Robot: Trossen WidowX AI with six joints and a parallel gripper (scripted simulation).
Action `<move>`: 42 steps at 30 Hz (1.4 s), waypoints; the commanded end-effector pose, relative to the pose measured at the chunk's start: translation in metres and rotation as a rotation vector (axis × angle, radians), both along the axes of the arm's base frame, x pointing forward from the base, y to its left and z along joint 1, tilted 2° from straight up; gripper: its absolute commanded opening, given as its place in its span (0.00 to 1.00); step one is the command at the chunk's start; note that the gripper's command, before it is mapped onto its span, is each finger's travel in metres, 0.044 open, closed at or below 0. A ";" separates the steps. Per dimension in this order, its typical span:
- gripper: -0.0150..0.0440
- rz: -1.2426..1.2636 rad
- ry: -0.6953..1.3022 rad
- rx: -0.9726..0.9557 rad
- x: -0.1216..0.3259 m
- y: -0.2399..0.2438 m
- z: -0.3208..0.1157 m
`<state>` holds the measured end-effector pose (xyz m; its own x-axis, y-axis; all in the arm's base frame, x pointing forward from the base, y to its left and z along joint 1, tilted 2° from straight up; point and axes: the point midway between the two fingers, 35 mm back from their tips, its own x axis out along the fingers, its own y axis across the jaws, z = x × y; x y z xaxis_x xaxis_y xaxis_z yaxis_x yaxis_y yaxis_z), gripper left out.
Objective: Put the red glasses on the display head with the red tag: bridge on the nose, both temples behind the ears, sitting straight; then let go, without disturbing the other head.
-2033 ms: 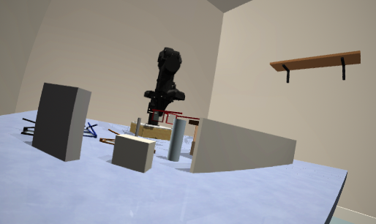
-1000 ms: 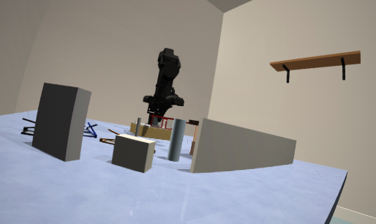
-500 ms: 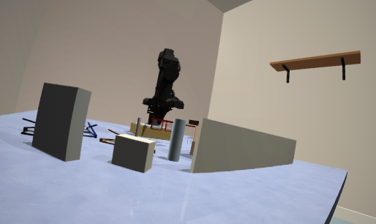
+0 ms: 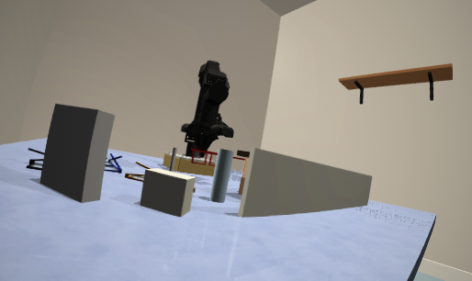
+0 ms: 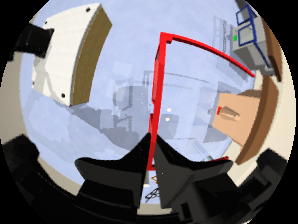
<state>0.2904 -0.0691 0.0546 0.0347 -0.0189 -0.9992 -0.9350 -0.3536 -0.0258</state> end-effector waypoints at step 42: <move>0.25 -0.003 0.001 -0.002 0.063 0.023 0.000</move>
<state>0.3506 -0.0469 0.0571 0.0435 -0.0194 -0.9989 -0.9348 -0.3535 -0.0338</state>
